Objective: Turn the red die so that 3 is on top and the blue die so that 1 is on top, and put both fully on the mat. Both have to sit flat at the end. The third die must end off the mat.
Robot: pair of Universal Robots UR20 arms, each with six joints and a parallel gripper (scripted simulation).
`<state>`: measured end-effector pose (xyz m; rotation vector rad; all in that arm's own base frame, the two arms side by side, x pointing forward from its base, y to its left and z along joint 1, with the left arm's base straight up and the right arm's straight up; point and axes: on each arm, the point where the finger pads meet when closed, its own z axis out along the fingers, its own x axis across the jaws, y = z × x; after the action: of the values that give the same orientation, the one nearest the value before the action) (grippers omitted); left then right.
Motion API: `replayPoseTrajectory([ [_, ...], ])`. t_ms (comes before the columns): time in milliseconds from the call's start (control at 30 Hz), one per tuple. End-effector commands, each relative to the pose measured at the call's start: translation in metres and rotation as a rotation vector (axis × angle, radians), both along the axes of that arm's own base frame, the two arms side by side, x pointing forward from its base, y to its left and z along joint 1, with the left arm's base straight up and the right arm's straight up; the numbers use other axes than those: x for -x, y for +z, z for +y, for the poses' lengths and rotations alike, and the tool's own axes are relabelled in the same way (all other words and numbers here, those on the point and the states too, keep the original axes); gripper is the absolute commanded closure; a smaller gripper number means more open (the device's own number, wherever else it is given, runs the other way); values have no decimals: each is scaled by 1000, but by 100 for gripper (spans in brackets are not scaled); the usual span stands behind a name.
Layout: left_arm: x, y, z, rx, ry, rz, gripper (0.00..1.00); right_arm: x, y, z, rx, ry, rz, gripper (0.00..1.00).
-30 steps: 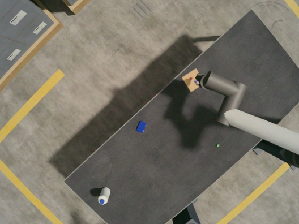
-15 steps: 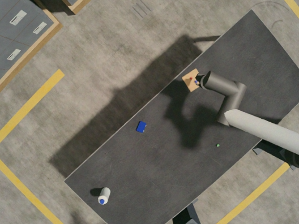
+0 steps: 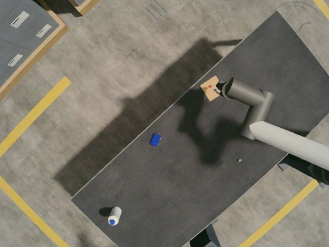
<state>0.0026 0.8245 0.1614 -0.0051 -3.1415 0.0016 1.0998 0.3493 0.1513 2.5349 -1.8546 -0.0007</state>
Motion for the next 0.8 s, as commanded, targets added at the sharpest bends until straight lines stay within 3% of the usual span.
replayPoseTrajectory([
  [0, 0, 1, 0, -1, 0, 0, 0, 0, 30, 0, 0, 0, -1, 0],
  [300, 0, 1, 0, -1, 0, 0, 0, 0, 48, 0, 0, 0, -1, 0],
  [767, 0, 1, 0, -1, 0, 0, 0, 0, 49, 0, 0, 0, -1, 0],
])
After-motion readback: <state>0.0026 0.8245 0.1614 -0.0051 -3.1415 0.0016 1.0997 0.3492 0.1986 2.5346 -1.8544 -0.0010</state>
